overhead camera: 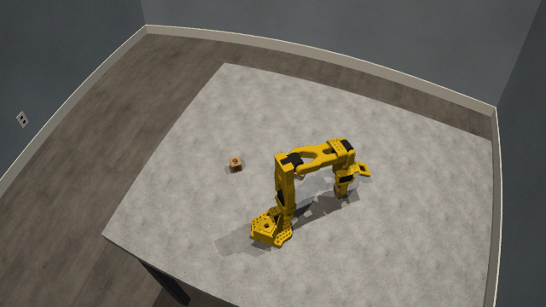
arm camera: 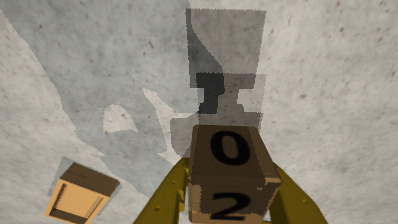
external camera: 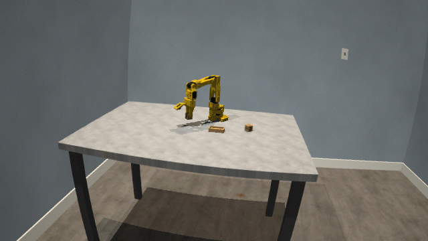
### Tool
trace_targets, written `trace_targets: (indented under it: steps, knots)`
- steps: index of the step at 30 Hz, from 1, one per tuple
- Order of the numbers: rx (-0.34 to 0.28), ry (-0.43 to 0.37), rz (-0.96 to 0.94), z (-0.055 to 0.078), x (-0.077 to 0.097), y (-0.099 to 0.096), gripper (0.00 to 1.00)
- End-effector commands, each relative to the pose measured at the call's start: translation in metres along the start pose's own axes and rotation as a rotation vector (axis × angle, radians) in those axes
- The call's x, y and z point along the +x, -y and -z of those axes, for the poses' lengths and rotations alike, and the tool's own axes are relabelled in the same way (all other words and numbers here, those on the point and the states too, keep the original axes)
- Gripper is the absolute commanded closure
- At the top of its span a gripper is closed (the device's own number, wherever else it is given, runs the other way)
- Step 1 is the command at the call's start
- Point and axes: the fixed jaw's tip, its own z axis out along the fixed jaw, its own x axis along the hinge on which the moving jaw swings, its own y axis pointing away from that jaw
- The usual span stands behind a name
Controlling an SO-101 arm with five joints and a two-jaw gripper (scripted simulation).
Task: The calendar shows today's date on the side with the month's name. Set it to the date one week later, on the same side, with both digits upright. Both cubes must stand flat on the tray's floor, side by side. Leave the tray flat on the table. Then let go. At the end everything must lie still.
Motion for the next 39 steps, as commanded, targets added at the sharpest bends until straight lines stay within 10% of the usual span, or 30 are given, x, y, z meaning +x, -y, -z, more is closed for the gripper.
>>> trace_targets:
  steps: [1,39]
  knots:
    - [-0.011,0.038,-0.001,0.005,-0.003,-0.003,1.00]
    - [-0.011,0.038,-0.001,-0.008,-0.003,-0.003,1.00]
